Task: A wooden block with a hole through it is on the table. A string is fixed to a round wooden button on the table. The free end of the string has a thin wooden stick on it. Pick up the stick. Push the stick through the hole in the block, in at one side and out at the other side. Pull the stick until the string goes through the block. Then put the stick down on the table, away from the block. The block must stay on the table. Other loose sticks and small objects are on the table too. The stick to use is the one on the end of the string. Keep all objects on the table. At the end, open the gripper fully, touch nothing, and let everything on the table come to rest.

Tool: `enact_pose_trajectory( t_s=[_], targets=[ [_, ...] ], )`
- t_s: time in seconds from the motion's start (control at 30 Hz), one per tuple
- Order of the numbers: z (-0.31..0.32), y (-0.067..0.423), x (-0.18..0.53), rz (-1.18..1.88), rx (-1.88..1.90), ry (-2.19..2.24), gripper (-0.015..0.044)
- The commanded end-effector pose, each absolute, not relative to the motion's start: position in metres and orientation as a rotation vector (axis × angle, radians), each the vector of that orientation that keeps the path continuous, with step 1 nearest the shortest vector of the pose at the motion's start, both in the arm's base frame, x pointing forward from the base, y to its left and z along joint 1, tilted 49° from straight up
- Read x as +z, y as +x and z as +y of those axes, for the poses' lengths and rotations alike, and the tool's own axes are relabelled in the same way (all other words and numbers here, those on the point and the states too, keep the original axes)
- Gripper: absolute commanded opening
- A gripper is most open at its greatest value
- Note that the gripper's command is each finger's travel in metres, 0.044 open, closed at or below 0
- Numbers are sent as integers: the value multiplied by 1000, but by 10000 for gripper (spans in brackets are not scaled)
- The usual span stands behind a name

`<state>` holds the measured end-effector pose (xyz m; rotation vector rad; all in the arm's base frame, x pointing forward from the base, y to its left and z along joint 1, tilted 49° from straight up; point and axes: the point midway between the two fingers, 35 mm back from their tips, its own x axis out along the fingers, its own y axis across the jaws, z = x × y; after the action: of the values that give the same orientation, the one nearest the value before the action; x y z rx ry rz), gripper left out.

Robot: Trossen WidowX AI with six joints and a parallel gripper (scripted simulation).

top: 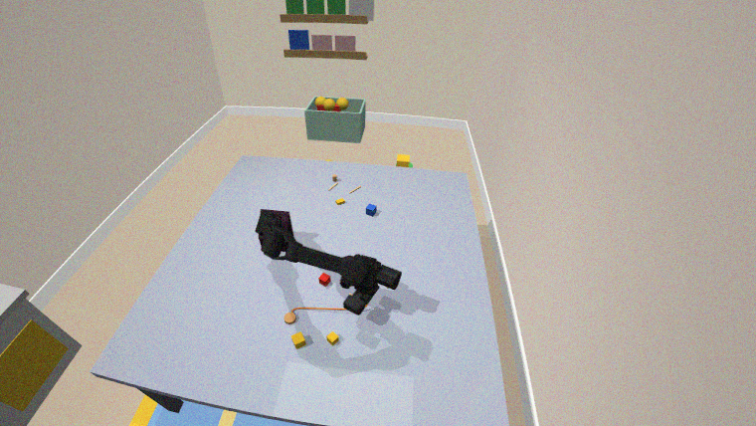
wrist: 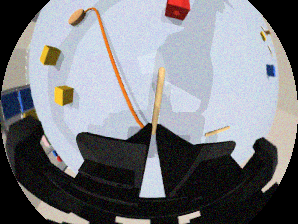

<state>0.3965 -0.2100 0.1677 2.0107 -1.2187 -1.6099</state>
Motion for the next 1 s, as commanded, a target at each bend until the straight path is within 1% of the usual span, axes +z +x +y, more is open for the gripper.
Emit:
enact_pose_trajectory(
  t_s=[0.0, 0.47, 0.97],
  targets=[
    [-210, 396, 161, -1218, -1608, 2008, 0],
    [-209, 393, 143, -1218, -1609, 2007, 0],
    [-206, 383, 139, -1217, -1609, 2007, 0]
  ],
)
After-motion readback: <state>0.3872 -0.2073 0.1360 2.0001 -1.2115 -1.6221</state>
